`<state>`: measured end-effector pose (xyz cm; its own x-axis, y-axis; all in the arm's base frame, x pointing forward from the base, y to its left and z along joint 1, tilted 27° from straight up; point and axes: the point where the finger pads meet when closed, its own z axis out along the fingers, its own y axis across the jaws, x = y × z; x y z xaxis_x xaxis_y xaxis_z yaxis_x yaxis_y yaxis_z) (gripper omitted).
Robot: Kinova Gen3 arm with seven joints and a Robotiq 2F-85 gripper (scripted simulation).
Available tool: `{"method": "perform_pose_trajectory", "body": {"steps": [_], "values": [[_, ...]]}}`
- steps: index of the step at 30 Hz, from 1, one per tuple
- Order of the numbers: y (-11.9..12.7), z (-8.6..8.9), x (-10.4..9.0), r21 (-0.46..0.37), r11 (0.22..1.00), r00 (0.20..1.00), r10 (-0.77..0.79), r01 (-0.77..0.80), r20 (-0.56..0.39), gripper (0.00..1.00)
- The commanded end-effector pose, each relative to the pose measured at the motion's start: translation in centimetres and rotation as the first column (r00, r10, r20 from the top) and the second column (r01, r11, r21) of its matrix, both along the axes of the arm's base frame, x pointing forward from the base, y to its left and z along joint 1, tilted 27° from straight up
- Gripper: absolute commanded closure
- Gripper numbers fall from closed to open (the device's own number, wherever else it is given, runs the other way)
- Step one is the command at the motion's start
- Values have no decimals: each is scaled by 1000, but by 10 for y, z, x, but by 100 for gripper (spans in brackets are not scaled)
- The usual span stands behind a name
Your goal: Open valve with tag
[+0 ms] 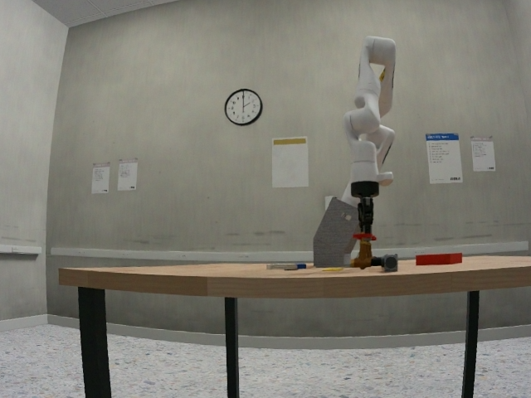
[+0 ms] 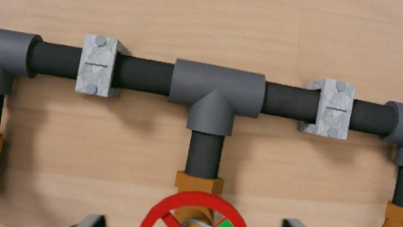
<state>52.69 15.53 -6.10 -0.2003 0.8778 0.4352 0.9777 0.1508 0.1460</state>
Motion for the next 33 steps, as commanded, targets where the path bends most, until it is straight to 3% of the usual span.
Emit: {"method": "perform_pose_trajectory", "body": {"steps": [1, 33], "values": [[-1, 1, 1, 0, 1000, 1000, -1, 1, 2, 48], [-1, 1, 1, -2, 1000, 1000, 25, -25, 15, 48]]}}
